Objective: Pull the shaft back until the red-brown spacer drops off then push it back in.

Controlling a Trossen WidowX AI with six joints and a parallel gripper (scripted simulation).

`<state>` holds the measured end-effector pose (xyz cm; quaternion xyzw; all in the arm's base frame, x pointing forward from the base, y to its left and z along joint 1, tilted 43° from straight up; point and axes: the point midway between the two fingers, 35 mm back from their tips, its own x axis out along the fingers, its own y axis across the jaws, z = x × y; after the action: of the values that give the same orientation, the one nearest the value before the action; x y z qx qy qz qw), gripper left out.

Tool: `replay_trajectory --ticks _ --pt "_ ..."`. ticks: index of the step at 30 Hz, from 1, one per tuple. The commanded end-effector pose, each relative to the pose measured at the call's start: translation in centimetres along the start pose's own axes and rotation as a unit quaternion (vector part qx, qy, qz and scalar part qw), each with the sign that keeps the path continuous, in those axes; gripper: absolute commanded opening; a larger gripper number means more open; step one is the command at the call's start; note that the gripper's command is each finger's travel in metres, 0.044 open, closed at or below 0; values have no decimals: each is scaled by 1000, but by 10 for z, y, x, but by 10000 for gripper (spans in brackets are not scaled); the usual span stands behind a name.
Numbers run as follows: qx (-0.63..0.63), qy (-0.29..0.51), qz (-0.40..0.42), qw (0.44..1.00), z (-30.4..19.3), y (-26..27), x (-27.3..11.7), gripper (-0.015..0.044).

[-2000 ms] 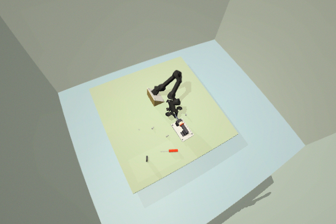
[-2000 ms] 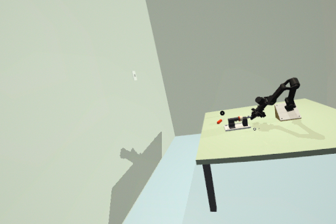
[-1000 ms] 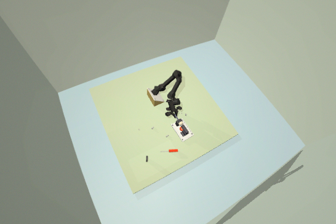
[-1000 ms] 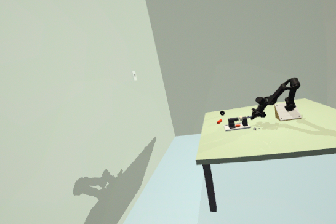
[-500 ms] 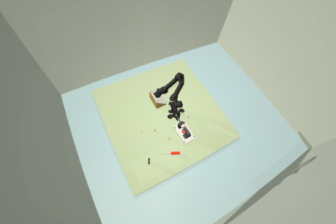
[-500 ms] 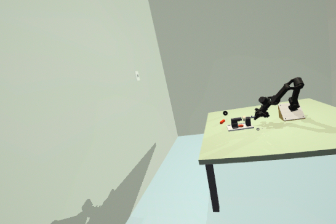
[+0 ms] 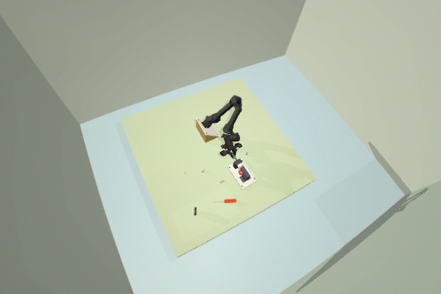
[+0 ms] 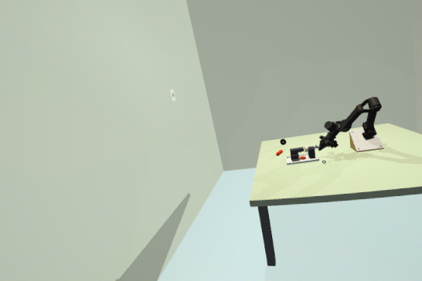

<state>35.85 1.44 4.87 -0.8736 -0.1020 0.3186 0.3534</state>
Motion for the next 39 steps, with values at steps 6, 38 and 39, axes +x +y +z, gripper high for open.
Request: replay_trajectory --ticks 6,38,39 --pt "-2 2 0 1000 -4 -1 2 0" --pt "-2 2 0 1000 -10 -1 8 0" --pt "-2 2 0 1000 -10 -1 8 0"
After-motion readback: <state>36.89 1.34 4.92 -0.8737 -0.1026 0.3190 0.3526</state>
